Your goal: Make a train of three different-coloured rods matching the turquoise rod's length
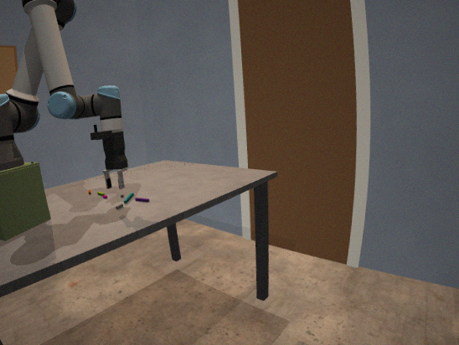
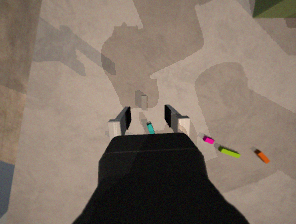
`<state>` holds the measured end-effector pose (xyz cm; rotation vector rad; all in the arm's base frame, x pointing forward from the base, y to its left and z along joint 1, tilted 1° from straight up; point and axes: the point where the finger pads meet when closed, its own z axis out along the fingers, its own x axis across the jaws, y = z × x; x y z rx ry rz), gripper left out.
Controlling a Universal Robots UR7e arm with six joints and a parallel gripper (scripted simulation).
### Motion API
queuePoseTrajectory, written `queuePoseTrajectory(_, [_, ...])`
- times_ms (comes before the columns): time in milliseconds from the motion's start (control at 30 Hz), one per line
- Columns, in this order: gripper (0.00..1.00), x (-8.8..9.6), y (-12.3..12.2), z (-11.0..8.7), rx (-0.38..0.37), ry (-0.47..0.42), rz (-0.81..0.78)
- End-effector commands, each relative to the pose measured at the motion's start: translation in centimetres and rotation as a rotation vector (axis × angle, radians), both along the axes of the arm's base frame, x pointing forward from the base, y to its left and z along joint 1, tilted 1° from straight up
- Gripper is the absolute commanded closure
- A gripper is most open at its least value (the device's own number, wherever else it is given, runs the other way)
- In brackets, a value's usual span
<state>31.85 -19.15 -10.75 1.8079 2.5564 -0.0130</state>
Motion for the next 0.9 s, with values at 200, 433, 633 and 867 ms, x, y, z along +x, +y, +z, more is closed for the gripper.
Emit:
queuePoseTrajectory(200, [0.46, -0.29, -0.67, -0.06, -0.001, -0.002, -0.051])
queuePoseTrajectory(433, [0.46, -0.29, -0.67, -0.06, -0.001, -0.002, -0.051])
queuePoseTrajectory(633, [0.46, -0.29, -0.67, -0.06, -0.001, -0.002, -0.051])
queuePoseTrajectory(867, [0.46, -0.29, -0.67, -0.06, -0.001, -0.002, -0.051])
